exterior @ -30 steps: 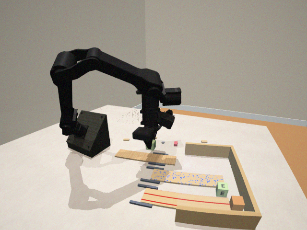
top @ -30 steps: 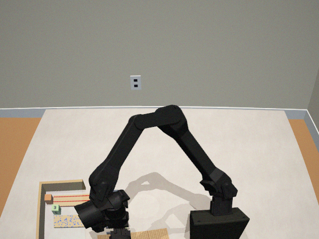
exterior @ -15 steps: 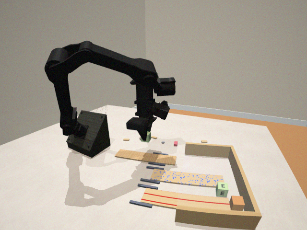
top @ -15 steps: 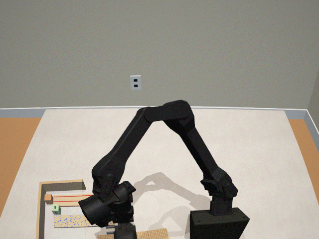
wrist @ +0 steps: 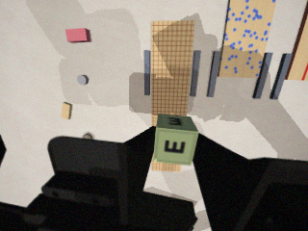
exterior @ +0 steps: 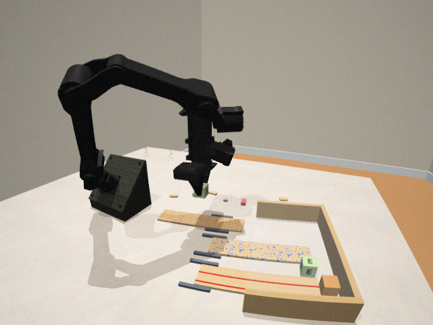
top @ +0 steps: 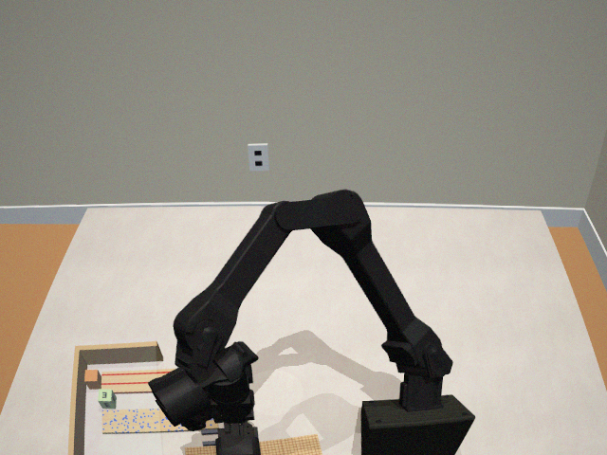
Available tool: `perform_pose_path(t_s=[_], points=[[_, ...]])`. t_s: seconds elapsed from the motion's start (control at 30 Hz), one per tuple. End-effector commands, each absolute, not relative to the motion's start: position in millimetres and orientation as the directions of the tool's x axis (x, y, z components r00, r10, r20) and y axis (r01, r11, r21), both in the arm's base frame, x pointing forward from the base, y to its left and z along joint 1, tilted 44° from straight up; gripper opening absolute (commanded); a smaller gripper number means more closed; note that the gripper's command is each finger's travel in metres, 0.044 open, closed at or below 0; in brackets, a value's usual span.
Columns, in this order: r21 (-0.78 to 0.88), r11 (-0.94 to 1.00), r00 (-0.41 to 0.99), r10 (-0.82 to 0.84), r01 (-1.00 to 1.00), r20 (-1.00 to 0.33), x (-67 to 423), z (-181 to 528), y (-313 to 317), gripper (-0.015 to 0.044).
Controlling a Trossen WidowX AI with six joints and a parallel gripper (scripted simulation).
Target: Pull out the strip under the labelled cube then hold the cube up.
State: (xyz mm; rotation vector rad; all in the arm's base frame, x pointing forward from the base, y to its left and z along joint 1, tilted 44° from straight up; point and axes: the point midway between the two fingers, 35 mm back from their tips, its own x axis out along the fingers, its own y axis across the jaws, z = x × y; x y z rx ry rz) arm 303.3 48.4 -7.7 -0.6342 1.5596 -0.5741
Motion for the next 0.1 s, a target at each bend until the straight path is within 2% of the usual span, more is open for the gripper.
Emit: perform_pose_path(t_s=[0.0, 0.07], points=[[-0.687, 0.724, -0.056, -0.689, -0.058, -0.722, 302.8, -7.6, 49.1, 0.0], [-0.687, 0.724, -0.056, -0.689, -0.058, -0.722, 302.8, -7.6, 49.1, 0.0]])
